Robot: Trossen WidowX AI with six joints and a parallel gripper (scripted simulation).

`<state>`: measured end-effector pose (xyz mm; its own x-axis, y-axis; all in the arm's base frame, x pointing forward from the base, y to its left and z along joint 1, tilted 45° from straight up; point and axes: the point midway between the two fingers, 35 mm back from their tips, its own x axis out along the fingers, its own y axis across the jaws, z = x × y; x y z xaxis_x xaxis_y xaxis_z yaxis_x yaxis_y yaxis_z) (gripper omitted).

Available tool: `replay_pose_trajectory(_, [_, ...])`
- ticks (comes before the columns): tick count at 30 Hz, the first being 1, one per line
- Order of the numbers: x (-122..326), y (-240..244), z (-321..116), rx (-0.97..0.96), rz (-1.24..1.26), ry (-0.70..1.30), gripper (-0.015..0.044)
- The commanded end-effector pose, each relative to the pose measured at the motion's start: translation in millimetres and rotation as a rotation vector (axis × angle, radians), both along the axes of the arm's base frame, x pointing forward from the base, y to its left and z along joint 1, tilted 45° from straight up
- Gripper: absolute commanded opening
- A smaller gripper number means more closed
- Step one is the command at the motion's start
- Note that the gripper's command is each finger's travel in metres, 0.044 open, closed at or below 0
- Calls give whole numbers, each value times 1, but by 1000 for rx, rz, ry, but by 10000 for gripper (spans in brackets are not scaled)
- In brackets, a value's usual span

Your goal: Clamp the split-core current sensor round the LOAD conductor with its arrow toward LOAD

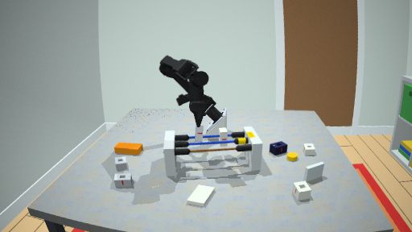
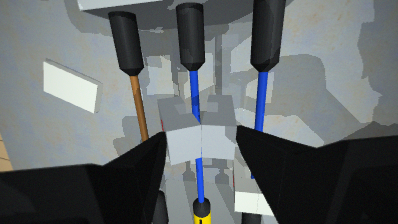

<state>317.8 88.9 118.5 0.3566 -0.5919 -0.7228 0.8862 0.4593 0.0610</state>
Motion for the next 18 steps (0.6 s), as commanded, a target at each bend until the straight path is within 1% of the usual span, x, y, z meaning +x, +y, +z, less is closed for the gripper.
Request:
replay_pose_trajectory(1, [2, -4, -4, -5, 5, 0, 0])
replay_pose_trajectory(18, [12, -20, -23, -6, 5, -1, 0])
